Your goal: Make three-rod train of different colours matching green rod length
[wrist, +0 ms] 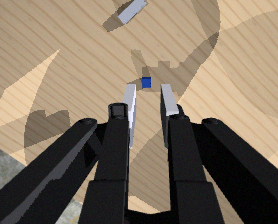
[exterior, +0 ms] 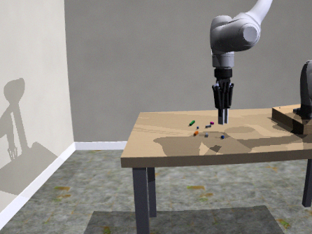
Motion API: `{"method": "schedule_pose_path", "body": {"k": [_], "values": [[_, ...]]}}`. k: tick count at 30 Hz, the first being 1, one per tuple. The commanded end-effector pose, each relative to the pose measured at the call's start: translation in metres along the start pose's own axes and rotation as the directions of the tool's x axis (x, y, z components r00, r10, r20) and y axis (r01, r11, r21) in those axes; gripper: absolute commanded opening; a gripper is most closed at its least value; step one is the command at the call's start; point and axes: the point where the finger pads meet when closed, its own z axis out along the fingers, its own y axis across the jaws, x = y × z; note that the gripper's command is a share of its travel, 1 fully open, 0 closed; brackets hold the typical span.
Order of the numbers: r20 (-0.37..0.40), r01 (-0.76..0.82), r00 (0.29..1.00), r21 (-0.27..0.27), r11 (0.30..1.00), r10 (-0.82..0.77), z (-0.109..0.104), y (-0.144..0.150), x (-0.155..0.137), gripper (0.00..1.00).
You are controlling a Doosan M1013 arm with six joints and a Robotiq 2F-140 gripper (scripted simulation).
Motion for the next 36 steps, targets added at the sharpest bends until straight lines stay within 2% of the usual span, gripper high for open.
{"method": "schedule_pose_path", "body": {"k": [1, 24, 36], "values": [[0.000, 0.000, 1.000, 0.000, 1.000, 0.000, 0.003, 0.000, 0.000, 0.15], [0.000, 0.000, 1.000, 0.000, 1.000, 0.000, 0.034, -0.001, 0.000, 0.15], [0.000, 0.000, 1.000, 0.000, 1.000, 0.000, 0.044, -0.002, 0.000, 0.15]]}}
